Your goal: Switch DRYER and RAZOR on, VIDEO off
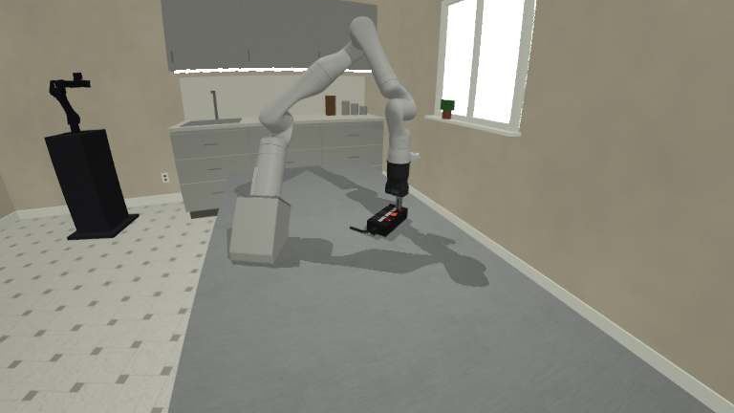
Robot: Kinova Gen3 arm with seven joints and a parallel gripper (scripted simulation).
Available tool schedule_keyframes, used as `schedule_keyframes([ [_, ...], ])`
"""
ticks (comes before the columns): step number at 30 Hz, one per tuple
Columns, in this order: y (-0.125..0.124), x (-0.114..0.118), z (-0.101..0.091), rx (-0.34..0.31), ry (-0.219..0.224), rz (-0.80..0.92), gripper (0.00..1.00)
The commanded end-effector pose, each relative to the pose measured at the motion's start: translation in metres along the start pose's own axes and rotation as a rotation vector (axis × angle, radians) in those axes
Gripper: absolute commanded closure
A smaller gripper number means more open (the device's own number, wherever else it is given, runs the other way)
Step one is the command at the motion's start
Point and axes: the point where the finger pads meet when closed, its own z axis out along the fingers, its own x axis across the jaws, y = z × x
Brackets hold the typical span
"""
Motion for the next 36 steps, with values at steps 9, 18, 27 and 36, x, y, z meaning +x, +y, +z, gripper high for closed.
schedule_keyframes([
  [9, -0.0001, 0.0006, -0.0007, 0.001, 0.002, 0.000, 1.00],
  [18, -0.0001, 0.0006, 0.0001, 0.001, 0.002, 0.000, 1.00],
  [27, -0.0001, 0.0006, 0.0033, 0.001, 0.002, 0.000, 1.00],
  [36, -0.0001, 0.0007, 0.0060, 0.001, 0.002, 0.000, 1.00],
])
